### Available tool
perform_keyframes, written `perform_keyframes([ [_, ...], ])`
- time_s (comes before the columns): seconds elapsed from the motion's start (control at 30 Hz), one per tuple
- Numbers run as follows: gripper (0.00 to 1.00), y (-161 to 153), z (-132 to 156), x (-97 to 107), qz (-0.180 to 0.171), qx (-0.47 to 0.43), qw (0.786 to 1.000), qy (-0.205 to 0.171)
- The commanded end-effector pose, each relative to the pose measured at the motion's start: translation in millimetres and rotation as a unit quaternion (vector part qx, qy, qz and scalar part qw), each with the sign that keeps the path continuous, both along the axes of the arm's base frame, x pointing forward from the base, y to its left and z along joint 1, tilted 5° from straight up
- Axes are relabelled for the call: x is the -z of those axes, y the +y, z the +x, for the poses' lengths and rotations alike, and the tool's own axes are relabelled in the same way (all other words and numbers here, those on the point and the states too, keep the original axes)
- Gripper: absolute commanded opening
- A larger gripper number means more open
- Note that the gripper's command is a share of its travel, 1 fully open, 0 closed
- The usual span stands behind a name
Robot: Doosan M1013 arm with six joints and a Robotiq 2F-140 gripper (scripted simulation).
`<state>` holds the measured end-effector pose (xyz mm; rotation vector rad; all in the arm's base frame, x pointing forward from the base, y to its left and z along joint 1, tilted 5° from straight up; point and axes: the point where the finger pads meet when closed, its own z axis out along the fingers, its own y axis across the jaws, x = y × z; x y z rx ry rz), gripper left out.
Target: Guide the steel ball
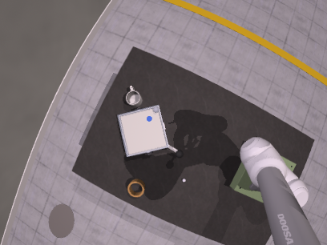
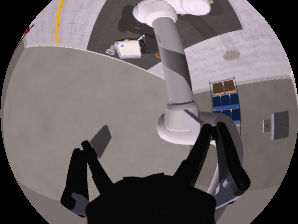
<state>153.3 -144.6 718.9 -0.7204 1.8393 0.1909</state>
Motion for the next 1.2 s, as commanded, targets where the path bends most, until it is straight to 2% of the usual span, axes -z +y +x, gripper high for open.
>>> perform_keyframes([
  [0.0,1.0,0,0,0,0.0,0.0,1.0,0.0],
  [0.77,1.0,-4,3,4,0.004,-0.001,1.0,0.004],
  [0.9,1.0,-14,11,15,0.015,-0.003,1.0,0.015],
  [1.03,1.0,-30,27,35,0.032,-0.008,0.999,0.038],
  [1.1,1.0,-30,27,35,0.032,-0.008,0.999,0.038],
  [1.17,1.0,-40,39,50,0.042,-0.012,0.998,0.054],
])
